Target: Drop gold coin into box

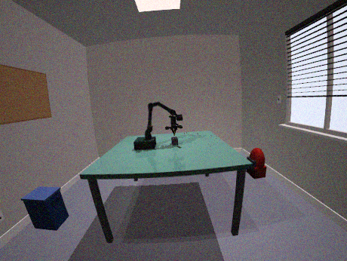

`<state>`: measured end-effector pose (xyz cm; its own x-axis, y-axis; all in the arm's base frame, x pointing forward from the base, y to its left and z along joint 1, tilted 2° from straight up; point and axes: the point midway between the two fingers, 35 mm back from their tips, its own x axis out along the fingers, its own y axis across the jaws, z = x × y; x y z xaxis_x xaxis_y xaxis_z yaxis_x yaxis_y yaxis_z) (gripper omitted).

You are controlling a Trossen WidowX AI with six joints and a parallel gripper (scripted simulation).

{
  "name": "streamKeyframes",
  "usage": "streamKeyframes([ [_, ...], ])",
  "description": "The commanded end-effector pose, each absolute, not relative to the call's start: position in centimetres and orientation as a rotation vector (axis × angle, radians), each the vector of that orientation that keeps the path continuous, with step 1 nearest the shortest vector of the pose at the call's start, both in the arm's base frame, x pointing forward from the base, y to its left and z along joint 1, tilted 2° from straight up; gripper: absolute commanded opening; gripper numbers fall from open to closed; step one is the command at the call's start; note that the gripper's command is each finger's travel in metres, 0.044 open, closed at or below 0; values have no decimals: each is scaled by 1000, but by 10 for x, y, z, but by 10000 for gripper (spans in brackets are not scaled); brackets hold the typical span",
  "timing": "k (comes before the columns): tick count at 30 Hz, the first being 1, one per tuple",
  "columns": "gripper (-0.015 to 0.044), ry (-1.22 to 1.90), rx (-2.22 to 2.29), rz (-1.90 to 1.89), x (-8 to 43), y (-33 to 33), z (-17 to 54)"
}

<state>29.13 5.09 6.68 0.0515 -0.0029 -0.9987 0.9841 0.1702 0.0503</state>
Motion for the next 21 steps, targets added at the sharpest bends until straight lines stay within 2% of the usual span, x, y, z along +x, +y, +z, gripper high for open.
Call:
streamKeyframes([
  [1, 0, 1243, 1101, -1048, 292, 51, 67],
  [21, 0, 1239, 1108, -1056, 290, 51, 58],
])
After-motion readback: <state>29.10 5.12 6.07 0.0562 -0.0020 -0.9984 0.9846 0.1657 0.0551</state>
